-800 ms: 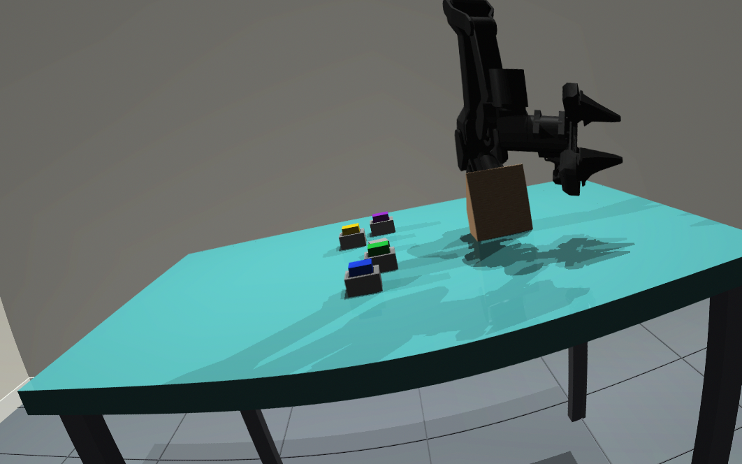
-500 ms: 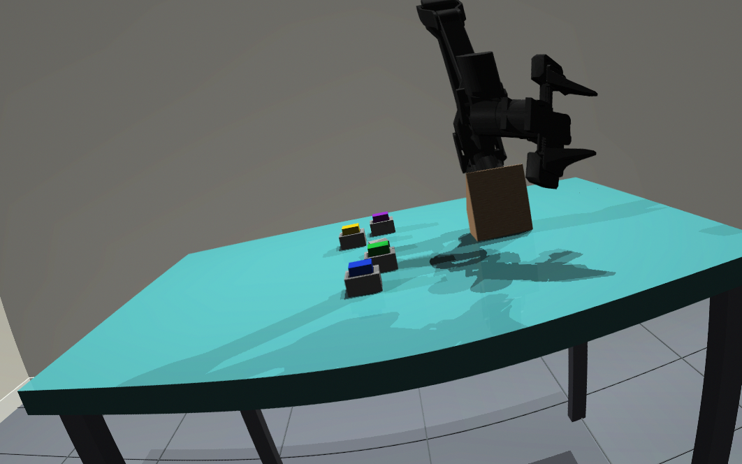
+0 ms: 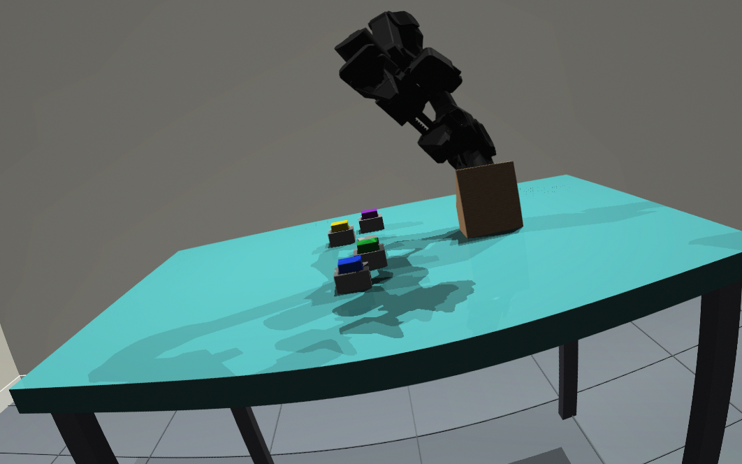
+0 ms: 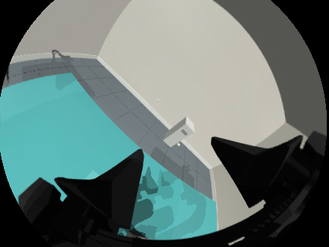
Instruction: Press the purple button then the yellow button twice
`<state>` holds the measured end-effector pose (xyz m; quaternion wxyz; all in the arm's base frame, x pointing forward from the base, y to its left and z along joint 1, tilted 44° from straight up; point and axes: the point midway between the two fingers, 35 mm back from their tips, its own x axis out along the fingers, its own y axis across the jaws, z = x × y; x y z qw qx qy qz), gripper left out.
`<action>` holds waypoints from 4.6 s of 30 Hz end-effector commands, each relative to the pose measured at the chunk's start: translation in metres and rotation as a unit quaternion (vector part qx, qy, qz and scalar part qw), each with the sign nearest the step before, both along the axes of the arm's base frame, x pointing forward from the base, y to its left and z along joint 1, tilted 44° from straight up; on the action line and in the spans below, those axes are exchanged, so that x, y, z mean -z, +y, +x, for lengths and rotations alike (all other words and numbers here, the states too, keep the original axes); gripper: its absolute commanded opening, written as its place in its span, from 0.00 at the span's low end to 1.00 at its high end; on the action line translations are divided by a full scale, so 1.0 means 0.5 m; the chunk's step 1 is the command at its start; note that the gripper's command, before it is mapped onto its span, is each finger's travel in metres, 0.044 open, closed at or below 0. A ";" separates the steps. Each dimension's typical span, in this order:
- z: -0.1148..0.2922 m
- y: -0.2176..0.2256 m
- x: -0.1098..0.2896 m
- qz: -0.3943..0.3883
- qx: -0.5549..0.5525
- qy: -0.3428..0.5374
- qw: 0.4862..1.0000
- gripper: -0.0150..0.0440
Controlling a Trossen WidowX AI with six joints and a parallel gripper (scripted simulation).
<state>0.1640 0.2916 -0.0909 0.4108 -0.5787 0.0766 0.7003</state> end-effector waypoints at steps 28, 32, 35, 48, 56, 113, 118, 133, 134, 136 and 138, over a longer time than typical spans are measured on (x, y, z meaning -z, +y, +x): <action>0.115 -0.776 -0.538 -0.211 0.924 -0.084 0.306 0.93; 0.057 -0.821 -0.594 -0.212 0.944 -0.110 0.226 0.93; 0.057 -0.821 -0.594 -0.212 0.944 -0.110 0.226 0.93; 0.047 -0.907 -0.507 -0.212 0.944 -0.112 0.225 0.40; 0.047 -0.907 -0.507 -0.212 0.944 -0.112 0.225 0.29; 0.058 -0.832 -0.582 -0.212 0.945 -0.109 0.226 0.29; 0.061 -0.820 -0.592 -0.212 0.944 -0.110 0.226 0.29; 0.190 -0.742 -0.479 -0.210 0.945 -0.108 0.225 0.29; 0.189 -0.756 -0.465 -0.209 0.946 -0.107 0.224 0.29; 0.185 -0.793 -0.428 -0.209 0.946 -0.108 0.225 0.29; 0.180 -0.814 -0.407 -0.210 0.945 -0.110 0.226 0.29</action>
